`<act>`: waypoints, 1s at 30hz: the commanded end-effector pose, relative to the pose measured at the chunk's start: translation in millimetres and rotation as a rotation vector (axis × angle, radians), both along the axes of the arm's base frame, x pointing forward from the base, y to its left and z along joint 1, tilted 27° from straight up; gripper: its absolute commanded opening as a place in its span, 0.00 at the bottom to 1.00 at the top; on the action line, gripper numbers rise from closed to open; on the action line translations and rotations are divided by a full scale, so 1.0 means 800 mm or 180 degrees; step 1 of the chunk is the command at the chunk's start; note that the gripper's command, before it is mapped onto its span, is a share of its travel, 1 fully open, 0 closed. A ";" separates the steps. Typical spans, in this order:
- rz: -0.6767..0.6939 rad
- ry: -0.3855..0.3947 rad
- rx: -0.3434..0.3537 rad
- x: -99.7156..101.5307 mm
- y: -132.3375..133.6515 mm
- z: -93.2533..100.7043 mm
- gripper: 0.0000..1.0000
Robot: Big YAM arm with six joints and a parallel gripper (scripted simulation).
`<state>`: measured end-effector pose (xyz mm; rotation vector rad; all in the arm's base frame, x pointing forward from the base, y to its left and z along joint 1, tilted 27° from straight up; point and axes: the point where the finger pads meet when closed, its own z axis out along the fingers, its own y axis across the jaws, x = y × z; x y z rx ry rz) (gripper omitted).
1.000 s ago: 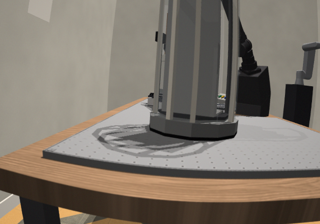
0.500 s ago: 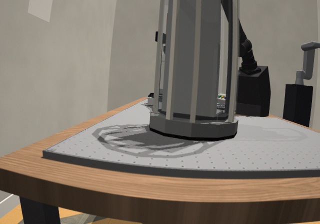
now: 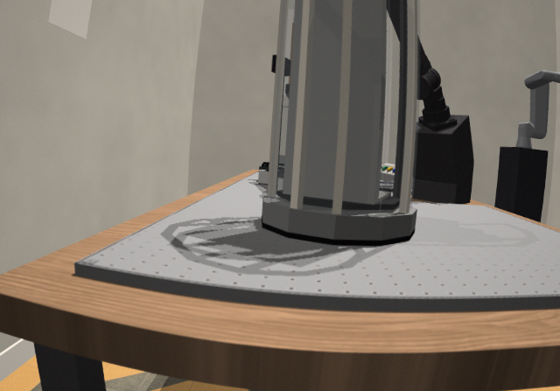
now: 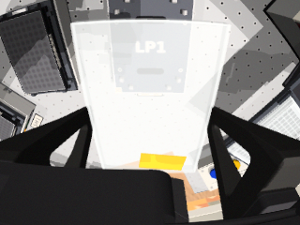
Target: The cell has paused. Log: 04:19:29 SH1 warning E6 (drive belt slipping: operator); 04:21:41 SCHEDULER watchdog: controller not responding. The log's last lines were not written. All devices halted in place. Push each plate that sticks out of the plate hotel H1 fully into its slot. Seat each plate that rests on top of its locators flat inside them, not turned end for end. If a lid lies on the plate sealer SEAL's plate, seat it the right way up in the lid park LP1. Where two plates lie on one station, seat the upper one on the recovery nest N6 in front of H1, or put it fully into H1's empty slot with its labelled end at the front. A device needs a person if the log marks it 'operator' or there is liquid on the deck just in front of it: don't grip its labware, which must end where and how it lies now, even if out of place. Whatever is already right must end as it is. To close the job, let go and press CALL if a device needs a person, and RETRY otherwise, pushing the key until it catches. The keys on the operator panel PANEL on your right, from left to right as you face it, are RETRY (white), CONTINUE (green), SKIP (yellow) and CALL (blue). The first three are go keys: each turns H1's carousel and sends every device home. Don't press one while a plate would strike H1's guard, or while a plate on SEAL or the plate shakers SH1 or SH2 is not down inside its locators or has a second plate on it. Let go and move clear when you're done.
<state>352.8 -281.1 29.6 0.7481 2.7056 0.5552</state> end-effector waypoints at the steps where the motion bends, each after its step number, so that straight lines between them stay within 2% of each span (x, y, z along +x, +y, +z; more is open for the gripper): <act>1: -0.0125 -0.0064 -0.0078 -0.004 -0.014 0.012 0.84; 6: -0.0038 0.0014 0.0009 0.005 0.003 -0.013 0.84; 10: -0.0056 -0.0021 -0.0030 0.006 0.001 -0.008 0.84; 13: -0.0047 0.0014 0.0008 0.007 0.005 -0.020 0.84; 17: -0.0025 0.0005 -0.0003 0.010 0.008 -0.020 0.84; 18: -0.0104 -0.0065 -0.0078 0.005 -0.006 -0.004 0.84; 20: -0.0083 -0.0055 -0.0068 0.011 -0.005 -0.010 0.84; 22: -0.0048 0.0009 0.0001 0.010 0.007 -0.027 0.84; 25: -0.0030 0.0014 0.0005 0.013 0.011 -0.031 0.84; 27: -0.0054 -0.0024 -0.0035 0.013 0.006 -0.024 0.84; 30: -0.0052 0.0017 0.0007 0.012 0.010 -0.037 0.84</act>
